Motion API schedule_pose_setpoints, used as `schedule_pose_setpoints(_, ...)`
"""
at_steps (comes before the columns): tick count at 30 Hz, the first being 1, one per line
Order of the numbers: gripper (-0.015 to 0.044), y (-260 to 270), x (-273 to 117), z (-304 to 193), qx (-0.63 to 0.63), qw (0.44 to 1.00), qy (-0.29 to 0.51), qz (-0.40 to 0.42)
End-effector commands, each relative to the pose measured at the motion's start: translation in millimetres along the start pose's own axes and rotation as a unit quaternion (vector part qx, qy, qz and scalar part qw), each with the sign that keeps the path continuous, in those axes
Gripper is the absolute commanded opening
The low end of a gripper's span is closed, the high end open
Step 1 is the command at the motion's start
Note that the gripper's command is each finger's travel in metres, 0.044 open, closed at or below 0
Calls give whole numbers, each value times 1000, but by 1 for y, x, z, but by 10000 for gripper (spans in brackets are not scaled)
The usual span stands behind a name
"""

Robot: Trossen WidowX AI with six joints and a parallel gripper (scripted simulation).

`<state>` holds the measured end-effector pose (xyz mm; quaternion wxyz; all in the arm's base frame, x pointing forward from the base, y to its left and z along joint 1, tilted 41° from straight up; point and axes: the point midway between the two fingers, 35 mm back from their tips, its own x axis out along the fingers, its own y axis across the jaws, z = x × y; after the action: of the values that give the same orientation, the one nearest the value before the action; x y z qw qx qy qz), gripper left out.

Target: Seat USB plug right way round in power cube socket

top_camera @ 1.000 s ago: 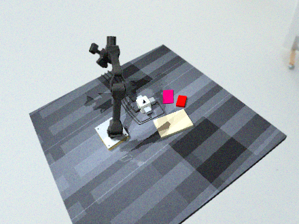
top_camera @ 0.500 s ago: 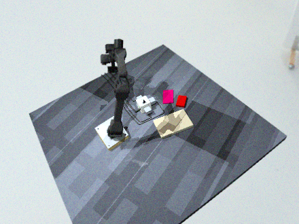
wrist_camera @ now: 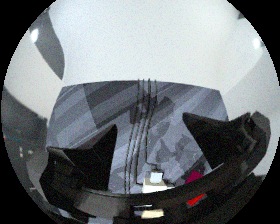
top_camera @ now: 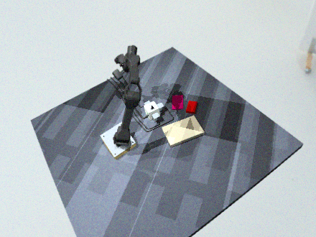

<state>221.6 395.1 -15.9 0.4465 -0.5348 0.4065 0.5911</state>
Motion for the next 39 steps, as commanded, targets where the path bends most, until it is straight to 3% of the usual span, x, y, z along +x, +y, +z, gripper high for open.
schedule_pose_setpoints(1, 440, -2, -8, -77, 440, 890, 107, -54)
schedule_pose_setpoints(9, 440, -3, -18, -115, 653, 736, 137, -118)
schedule_pose_setpoints(20, 440, 1, -36, -168, 854, 448, 133, -229)
schedule_pose_setpoints(29, 440, 5, -52, -204, 929, 180, 83, -313)
schedule_pose_setpoints(39, 440, 12, -72, -240, 917, -119, -15, -380)
